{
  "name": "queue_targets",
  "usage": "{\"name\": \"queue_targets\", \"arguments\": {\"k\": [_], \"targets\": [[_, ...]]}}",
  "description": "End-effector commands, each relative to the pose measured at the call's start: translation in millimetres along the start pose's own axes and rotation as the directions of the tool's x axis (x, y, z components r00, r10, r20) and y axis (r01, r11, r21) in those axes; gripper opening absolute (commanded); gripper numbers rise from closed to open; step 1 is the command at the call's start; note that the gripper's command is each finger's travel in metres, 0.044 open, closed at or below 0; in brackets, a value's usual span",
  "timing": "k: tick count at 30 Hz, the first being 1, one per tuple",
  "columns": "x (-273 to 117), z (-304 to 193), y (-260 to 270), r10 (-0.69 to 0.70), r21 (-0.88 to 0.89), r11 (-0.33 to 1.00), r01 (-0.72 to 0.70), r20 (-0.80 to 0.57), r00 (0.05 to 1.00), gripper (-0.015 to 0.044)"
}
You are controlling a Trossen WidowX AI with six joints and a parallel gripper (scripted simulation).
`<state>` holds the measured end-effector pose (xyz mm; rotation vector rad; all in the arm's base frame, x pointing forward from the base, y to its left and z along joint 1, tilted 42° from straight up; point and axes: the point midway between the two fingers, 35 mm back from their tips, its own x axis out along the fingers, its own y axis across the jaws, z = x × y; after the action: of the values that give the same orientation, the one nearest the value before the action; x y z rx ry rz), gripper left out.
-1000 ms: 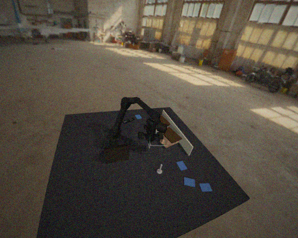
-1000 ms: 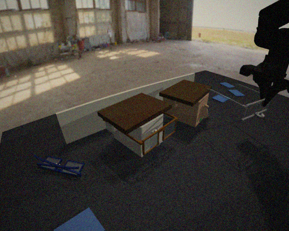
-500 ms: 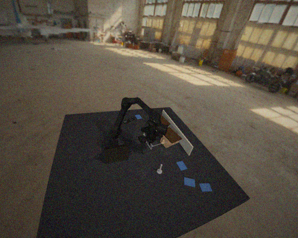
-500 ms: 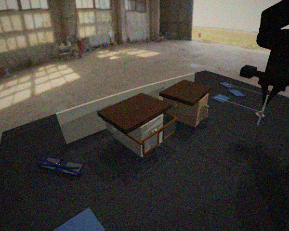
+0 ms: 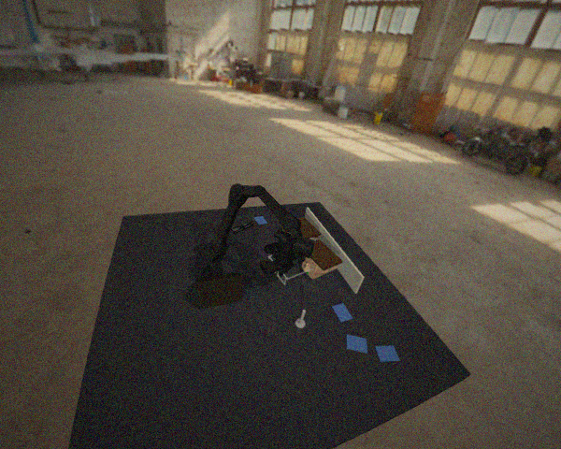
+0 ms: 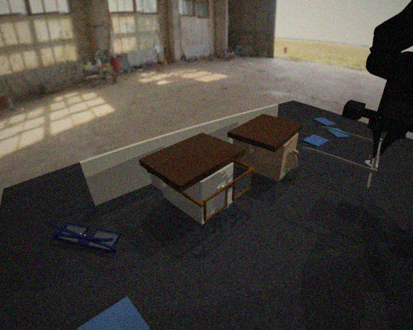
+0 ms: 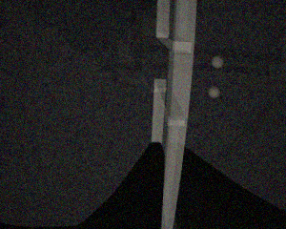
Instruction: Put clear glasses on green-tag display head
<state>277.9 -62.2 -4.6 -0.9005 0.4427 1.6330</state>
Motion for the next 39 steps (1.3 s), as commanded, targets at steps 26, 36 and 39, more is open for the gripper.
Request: {"name": "queue_targets", "arguments": {"k": [26,36,39], "targets": [[31,-1,0,0.0,0.0,1.0,0.0,0.004,1.0,0.0],[32,-1,-11,-0.001,0.0,1.0,0.001,0.004,1.0,0.0],[32,-1,-14,-0.001,-0.001,1.0,0.001,0.004,1.0,0.0]]}}
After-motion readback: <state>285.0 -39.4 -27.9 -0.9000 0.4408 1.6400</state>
